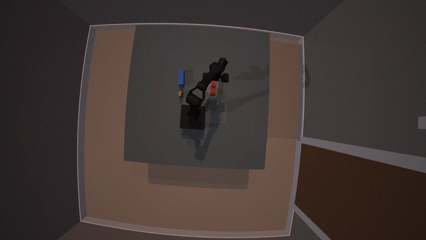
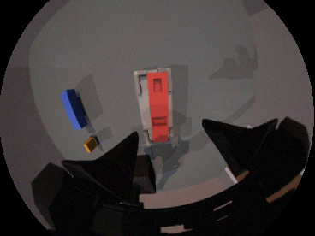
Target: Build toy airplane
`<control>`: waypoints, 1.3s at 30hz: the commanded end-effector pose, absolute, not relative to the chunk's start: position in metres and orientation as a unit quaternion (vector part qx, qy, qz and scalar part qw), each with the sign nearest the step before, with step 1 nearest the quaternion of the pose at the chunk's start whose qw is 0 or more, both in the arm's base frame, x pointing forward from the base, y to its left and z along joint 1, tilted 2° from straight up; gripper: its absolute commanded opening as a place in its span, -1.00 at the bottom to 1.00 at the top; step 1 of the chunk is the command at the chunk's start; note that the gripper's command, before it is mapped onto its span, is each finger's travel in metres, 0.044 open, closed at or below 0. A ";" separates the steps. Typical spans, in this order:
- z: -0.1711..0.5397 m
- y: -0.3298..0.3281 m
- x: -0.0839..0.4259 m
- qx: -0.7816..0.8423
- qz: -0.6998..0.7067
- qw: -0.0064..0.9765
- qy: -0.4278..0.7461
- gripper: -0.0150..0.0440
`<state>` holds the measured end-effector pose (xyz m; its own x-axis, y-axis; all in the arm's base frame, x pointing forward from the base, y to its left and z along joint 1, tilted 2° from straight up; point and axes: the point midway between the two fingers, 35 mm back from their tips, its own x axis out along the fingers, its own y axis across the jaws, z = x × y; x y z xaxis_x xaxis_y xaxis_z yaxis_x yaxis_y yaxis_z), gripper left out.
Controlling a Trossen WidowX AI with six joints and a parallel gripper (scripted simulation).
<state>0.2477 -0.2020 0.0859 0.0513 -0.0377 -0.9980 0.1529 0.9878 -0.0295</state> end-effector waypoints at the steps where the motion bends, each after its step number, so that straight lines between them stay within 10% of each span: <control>1: 0.085 -0.189 0.261 0.040 -0.061 0.726 0.684 1.00; 20: 0.068 0.075 0.346 0.049 -0.049 0.727 0.683 1.00; 39: 0.018 0.078 0.349 0.049 -0.049 0.727 0.683 1.00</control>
